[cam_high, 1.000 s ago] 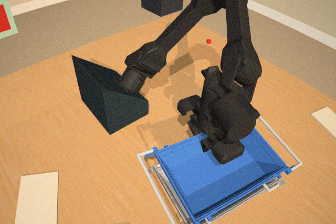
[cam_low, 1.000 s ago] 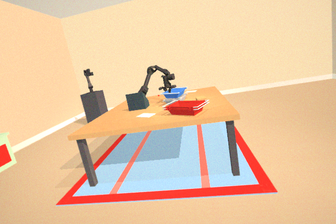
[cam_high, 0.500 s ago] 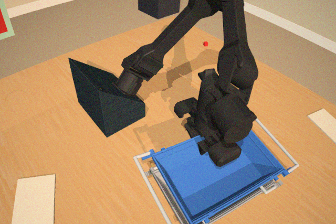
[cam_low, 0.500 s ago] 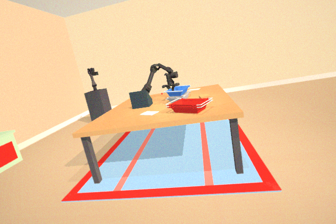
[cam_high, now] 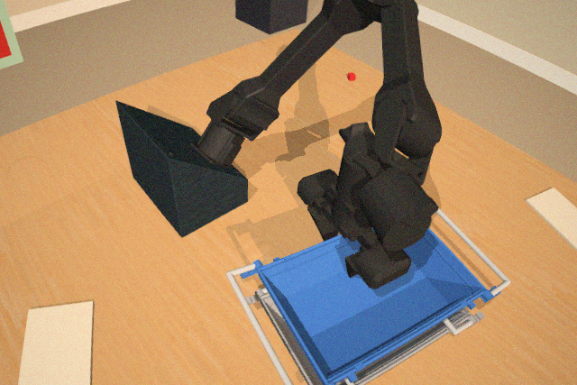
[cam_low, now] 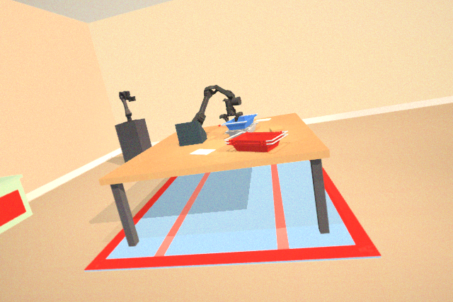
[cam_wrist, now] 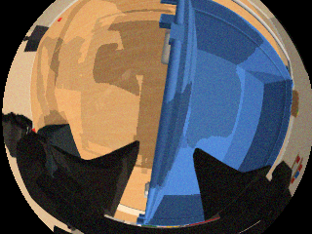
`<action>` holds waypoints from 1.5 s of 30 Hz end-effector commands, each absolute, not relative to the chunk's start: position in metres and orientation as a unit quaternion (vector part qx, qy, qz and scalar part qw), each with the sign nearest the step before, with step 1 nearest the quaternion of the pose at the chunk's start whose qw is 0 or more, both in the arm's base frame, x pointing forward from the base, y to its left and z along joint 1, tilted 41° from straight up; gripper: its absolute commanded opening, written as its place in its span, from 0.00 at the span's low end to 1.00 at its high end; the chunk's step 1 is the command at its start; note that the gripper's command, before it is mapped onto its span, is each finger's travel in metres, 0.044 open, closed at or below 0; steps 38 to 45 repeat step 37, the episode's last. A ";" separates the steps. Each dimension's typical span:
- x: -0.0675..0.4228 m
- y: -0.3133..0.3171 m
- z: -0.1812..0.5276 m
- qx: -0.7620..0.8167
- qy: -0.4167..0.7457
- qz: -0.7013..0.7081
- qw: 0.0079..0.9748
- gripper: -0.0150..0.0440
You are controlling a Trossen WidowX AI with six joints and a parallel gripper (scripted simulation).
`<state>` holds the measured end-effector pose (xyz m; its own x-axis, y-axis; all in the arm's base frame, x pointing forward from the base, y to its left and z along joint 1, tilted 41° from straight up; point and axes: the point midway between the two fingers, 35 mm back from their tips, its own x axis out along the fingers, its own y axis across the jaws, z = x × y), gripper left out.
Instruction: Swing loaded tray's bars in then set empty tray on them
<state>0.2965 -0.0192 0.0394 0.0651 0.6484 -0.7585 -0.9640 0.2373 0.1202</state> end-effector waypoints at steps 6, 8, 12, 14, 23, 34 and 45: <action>0.296 -0.020 0.039 -0.217 0.365 0.578 0.697 0.93; 0.296 -0.020 0.039 -0.217 0.365 0.578 0.697 0.98; 0.296 -0.019 0.039 -0.216 0.365 0.578 0.697 1.00; 0.296 -0.019 0.039 -0.216 0.365 0.578 0.697 1.00; 0.299 -0.041 0.061 -0.218 0.366 0.577 0.697 1.00; 0.293 -0.082 0.111 -0.217 0.367 0.577 0.696 1.00; 0.290 -0.090 0.122 -0.217 0.366 0.578 0.696 1.00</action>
